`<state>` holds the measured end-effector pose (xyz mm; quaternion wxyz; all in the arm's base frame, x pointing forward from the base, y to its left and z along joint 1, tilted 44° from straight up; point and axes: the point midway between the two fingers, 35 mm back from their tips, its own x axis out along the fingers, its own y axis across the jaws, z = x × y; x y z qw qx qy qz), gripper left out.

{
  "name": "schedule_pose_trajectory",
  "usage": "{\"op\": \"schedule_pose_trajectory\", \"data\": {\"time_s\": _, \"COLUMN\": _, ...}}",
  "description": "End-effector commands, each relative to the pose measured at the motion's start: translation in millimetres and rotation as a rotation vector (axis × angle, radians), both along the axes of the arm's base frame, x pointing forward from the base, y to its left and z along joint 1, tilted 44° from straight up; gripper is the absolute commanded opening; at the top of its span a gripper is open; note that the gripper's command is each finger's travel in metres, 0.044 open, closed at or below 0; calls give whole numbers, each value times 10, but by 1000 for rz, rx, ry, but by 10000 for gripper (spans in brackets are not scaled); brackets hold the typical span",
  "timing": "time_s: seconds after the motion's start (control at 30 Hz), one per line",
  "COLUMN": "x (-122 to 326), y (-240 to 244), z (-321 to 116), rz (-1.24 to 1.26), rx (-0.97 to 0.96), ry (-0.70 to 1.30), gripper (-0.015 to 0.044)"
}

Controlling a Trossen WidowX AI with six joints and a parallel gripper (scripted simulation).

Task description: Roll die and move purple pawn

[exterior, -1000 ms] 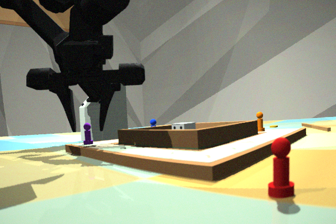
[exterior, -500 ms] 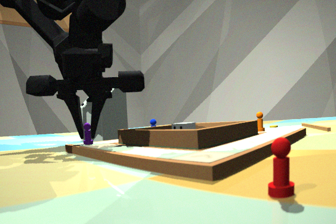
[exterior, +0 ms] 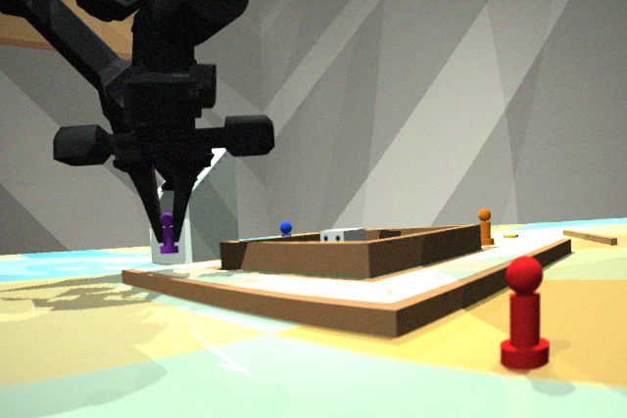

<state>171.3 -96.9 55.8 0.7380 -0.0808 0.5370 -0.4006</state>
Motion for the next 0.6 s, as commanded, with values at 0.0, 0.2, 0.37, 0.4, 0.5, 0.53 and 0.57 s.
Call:
{"op": "schedule_pose_trajectory", "data": {"time_s": 0.0, "x": 28, "y": 106, "z": 87, "rz": -1, "rx": 14, "ry": -5, "gripper": 0}}
{"op": "schedule_pose_trajectory", "data": {"time_s": 0.2, "x": 22, "y": 278, "z": 232, "rz": -8, "rx": 29, "ry": -9, "gripper": 0}}
{"op": "schedule_pose_trajectory", "data": {"time_s": 0.37, "x": -4, "y": 411, "z": 365, "rz": -17, "rx": 34, "ry": -13, "gripper": 0}}
{"op": "schedule_pose_trajectory", "data": {"time_s": 0.4, "x": -11, "y": 436, "z": 395, "rz": -16, "rx": 33, "ry": -12, "gripper": 0}}
{"op": "schedule_pose_trajectory", "data": {"time_s": 0.5, "x": -35, "y": 510, "z": 489, "rz": -14, "rx": 28, "ry": -8, "gripper": 0}}
{"op": "schedule_pose_trajectory", "data": {"time_s": 0.53, "x": -44, "y": 533, "z": 522, "rz": -13, "rx": 26, "ry": -7, "gripper": 0}}
{"op": "schedule_pose_trajectory", "data": {"time_s": 0.57, "x": -54, "y": 556, "z": 555, "rz": -12, "rx": 24, "ry": -6, "gripper": 0}}
